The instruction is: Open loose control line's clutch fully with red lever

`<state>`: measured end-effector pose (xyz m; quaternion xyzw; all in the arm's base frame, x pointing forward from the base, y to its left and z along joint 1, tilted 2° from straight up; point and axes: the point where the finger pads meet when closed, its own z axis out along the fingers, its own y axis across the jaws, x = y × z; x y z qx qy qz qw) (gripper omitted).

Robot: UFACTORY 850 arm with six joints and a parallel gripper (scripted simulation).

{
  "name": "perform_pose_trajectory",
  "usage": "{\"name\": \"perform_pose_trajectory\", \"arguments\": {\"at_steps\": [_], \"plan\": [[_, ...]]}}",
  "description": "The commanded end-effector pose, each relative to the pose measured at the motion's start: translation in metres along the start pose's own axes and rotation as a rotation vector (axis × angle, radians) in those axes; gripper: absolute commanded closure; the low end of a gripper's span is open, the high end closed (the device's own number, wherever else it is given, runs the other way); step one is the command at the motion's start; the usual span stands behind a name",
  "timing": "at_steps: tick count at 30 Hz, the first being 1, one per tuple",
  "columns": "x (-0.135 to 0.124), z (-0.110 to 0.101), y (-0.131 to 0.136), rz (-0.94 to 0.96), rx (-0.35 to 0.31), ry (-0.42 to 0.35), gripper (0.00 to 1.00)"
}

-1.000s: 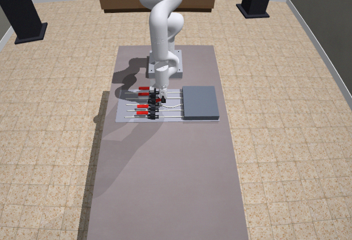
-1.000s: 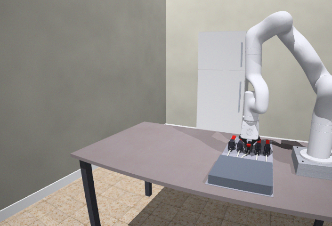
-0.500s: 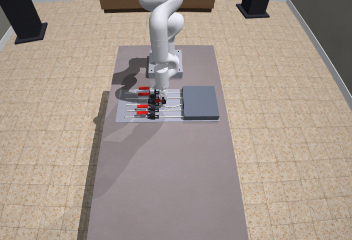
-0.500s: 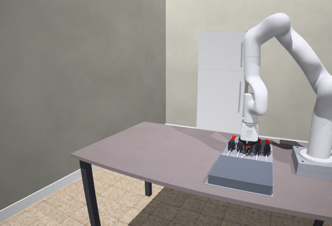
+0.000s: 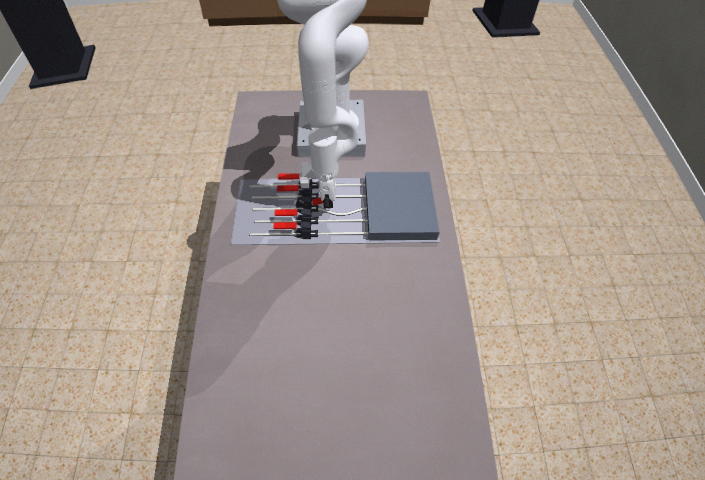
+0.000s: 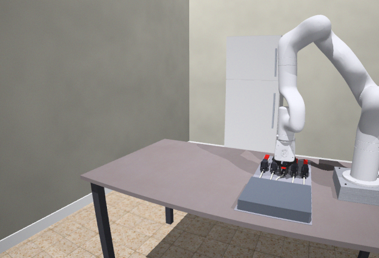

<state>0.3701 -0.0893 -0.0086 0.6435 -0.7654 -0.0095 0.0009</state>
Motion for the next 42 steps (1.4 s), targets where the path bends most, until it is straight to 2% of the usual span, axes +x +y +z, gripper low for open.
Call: {"name": "perform_pose_trajectory", "arguments": {"at_steps": [1,3,4,42], "plan": [[0.0003,0.0000,-0.0003,0.000,0.035,0.035,1.00],[0.0003,0.0000,-0.0003,0.000,0.035,0.035,1.00],[0.0003,0.0000,-0.0003,0.000,0.035,0.035,0.00],[0.0003,-0.0003,-0.0003,0.000,0.035,0.035,0.00]]}}
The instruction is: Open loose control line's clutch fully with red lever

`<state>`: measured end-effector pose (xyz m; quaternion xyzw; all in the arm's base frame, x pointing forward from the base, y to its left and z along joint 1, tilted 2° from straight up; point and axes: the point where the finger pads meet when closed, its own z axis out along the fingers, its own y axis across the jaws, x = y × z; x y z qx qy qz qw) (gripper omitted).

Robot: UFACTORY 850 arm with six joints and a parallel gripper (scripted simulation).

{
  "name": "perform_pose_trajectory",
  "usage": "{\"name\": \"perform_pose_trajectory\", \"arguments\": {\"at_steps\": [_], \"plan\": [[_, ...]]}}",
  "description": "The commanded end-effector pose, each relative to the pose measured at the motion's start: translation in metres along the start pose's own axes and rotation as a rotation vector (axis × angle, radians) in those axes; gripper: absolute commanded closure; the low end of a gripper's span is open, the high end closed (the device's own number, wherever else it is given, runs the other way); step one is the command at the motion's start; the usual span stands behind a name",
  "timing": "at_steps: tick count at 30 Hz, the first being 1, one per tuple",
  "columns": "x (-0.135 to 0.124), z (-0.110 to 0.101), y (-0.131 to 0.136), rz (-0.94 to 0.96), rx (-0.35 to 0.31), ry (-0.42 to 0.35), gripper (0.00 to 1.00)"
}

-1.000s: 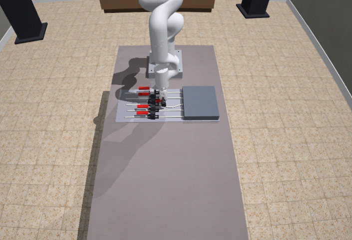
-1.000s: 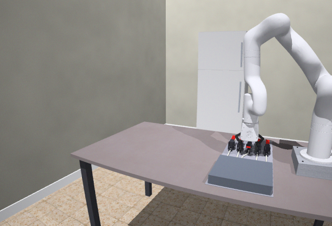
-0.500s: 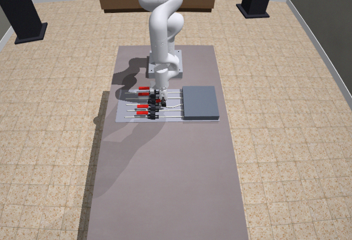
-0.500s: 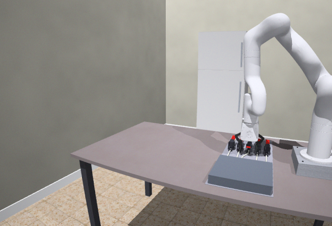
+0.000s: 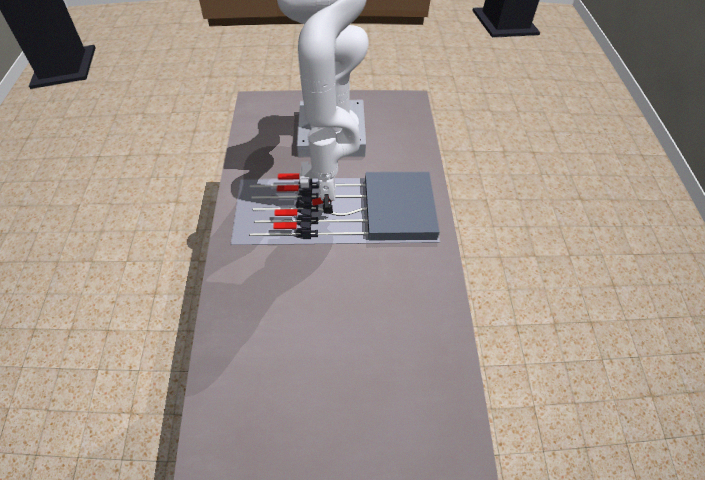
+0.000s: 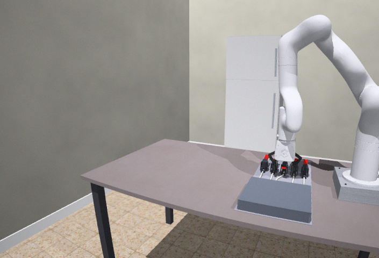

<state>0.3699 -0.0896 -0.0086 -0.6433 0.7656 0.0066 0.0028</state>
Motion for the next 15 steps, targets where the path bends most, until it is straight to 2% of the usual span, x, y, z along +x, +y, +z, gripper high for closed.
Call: {"name": "perform_pose_trajectory", "arguments": {"at_steps": [1,15], "plan": [[0.0000,-0.0004,-0.0004,-0.001,0.026,0.037,0.00],[-0.0002,-0.0079,-0.0002,-0.001,0.026,0.037,0.00]]}}
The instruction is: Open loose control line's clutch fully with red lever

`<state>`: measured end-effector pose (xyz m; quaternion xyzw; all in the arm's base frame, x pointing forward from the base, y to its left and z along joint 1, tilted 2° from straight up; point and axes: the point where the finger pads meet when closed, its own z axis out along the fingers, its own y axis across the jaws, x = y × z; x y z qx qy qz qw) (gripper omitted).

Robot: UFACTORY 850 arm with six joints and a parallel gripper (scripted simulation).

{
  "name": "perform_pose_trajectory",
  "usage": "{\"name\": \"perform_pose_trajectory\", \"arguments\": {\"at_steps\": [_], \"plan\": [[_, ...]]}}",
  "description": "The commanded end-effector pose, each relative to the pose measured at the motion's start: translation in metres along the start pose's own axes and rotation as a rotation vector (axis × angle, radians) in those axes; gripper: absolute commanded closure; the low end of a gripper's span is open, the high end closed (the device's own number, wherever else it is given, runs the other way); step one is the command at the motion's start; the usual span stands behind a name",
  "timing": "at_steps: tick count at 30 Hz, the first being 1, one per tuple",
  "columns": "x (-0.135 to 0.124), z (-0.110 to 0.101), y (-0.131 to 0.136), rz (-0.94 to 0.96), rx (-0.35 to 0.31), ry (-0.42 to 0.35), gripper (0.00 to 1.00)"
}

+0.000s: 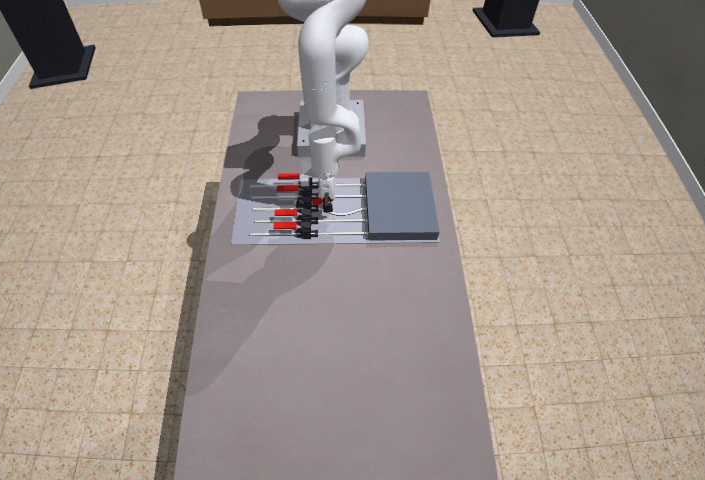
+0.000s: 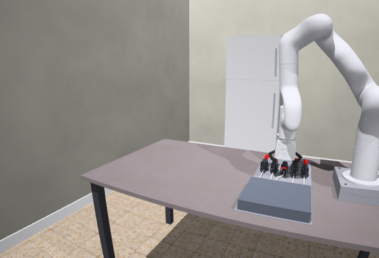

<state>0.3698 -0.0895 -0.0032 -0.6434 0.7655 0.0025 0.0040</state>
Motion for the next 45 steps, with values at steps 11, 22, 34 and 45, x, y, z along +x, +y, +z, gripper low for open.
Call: {"name": "perform_pose_trajectory", "arguments": {"at_steps": [11,22,34,45], "plan": [[0.000,-0.010,0.000,-0.001,0.018,0.033,0.00],[0.000,-0.016,0.000,-0.001,0.018,0.034,0.00],[-0.001,-0.022,0.000,-0.001,0.018,0.034,0.00],[-0.001,-0.026,0.000,-0.001,0.018,0.034,0.00]]}}
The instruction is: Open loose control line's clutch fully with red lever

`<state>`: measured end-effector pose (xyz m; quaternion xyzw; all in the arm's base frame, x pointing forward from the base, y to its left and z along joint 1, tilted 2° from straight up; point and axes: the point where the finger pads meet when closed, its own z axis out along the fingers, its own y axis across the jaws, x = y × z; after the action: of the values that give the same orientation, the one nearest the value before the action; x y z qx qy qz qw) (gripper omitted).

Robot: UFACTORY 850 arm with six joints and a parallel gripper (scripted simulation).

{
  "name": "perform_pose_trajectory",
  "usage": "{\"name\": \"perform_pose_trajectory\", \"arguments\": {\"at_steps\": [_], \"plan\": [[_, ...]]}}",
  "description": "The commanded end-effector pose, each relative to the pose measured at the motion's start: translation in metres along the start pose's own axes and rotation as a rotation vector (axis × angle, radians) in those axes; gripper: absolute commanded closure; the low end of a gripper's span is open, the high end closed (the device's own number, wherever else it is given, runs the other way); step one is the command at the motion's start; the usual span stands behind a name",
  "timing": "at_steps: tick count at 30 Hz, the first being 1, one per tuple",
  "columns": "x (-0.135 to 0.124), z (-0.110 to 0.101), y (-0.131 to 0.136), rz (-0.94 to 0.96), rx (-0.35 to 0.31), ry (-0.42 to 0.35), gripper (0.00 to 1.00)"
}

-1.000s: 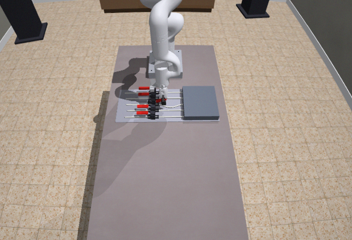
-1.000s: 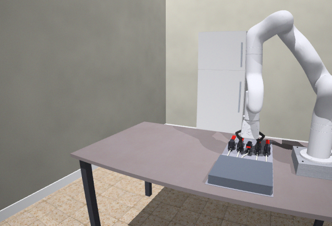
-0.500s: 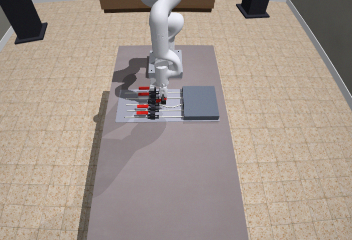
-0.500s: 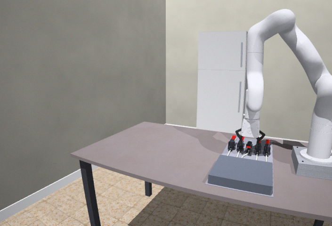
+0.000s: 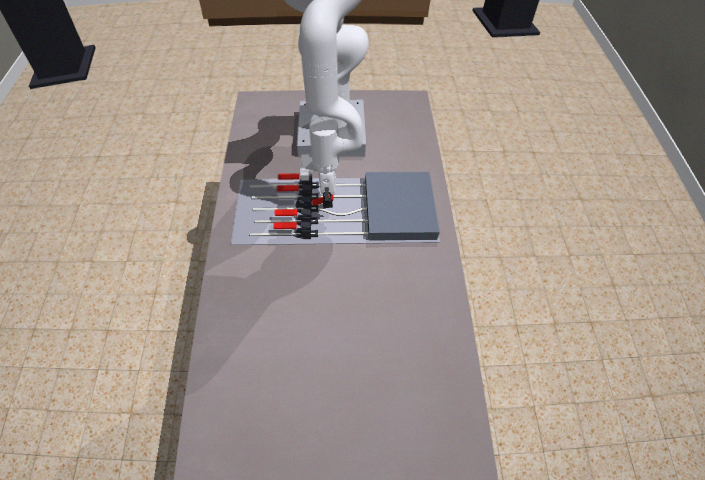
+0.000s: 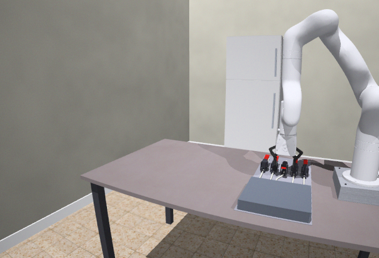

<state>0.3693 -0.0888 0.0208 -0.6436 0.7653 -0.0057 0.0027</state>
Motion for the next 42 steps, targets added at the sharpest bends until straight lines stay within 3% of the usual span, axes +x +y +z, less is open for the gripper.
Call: {"name": "perform_pose_trajectory", "arguments": {"at_steps": [1,26,42], "plan": [[0.000,-0.002,-0.001,0.000,0.007,0.021,0.00],[0.000,-0.015,-0.001,0.000,0.007,0.021,0.00],[-0.001,-0.038,0.000,0.000,0.007,0.021,0.00]]}}
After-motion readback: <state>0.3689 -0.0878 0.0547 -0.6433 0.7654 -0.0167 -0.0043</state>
